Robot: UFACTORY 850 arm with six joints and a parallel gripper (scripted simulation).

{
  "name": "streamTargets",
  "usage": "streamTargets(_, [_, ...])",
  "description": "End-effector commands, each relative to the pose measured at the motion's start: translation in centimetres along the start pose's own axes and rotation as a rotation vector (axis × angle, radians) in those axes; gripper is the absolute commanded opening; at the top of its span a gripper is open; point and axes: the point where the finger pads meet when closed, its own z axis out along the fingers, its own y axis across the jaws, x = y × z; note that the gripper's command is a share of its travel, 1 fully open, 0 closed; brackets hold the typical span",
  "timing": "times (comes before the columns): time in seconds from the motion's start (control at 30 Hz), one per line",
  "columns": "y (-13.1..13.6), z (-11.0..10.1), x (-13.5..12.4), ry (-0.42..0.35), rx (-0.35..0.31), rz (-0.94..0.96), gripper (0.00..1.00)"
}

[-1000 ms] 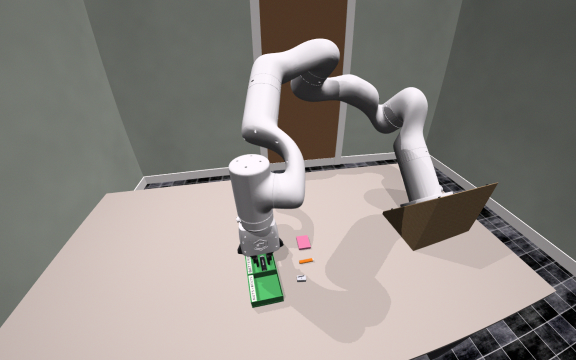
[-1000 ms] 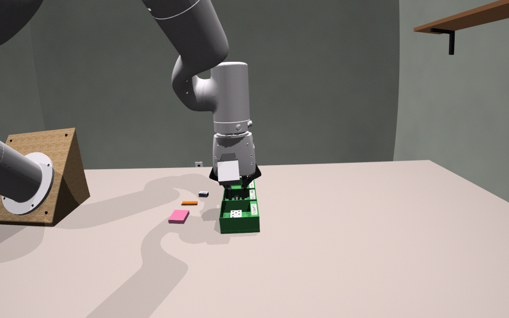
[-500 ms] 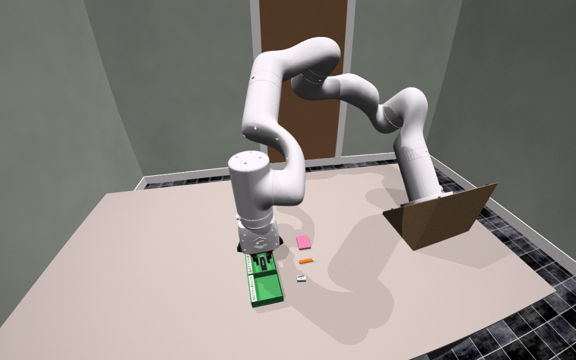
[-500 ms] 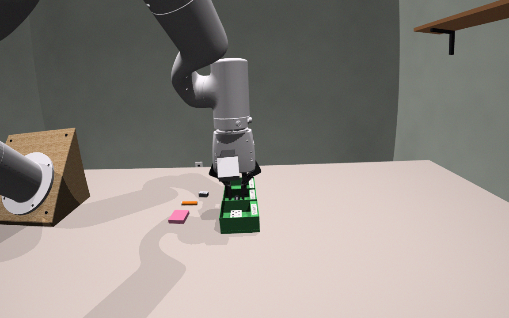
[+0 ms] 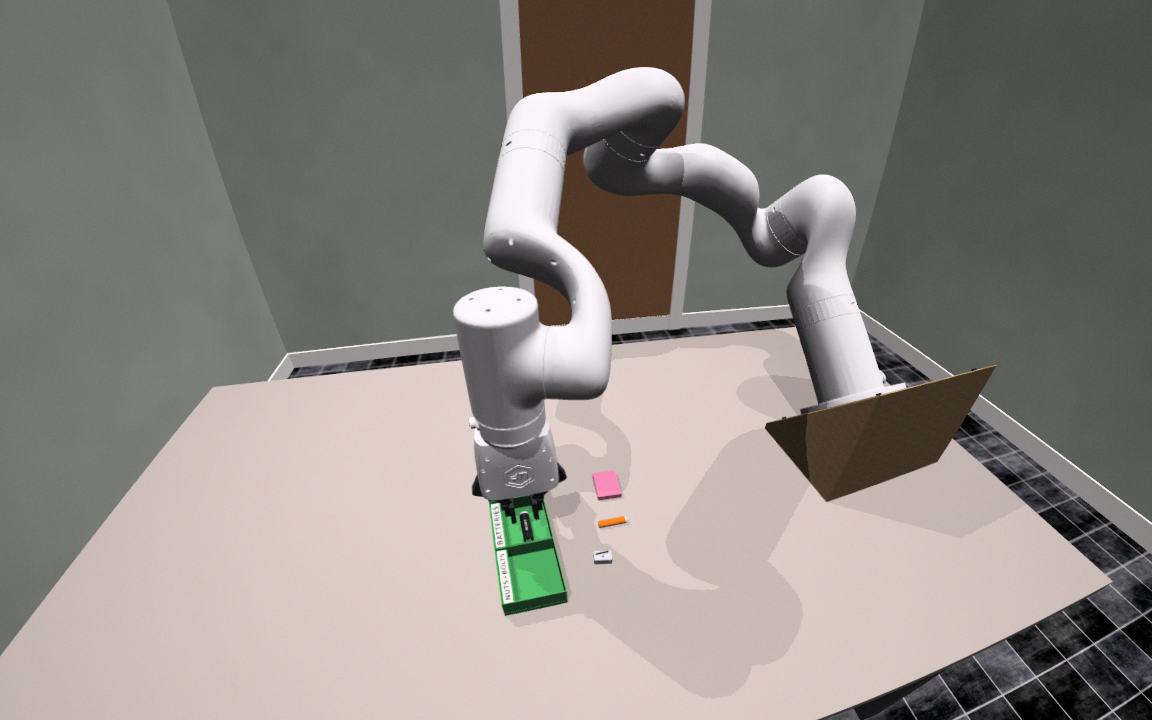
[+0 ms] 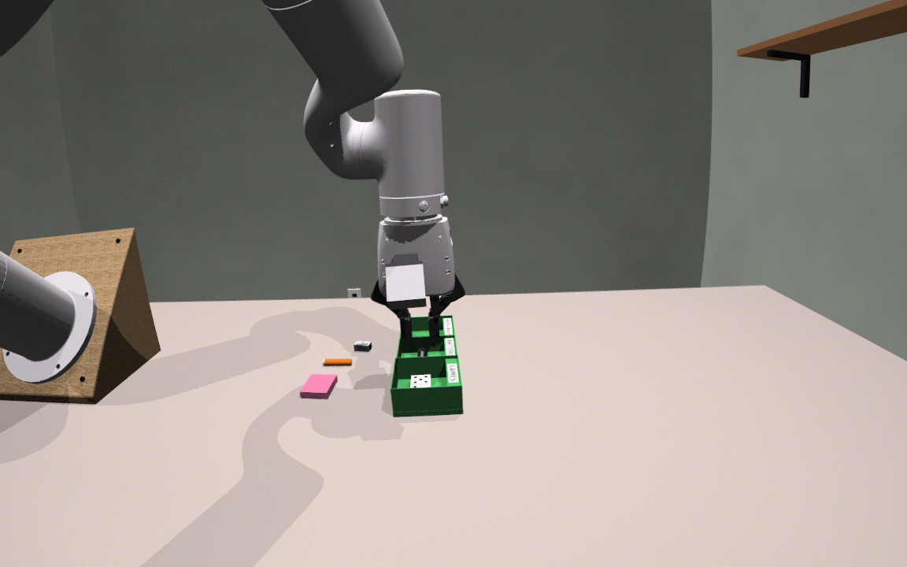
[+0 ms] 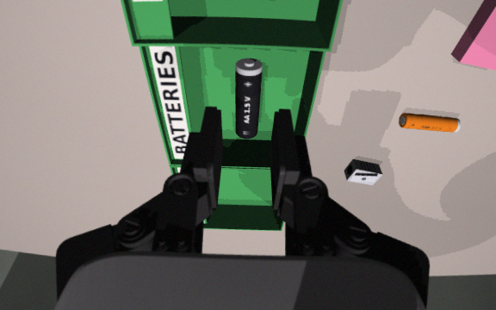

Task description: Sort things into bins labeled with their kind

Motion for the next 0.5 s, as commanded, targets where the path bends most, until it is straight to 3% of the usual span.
streamTargets(0.0, [-0.1,-1.3,0.0,-0.001,0.002,0.001,0.28])
streamTargets(0.3, [-0.1,-2.0,0.0,-0.001,0.002,0.001,0.28])
streamTargets(0.33, [0.8,-2.0,-0.1,0.0,0.002,-0.049,0.23])
streamTargets(0.47, [4.0,-2.3,-0.6,0.0,0.001,-0.216,0.23])
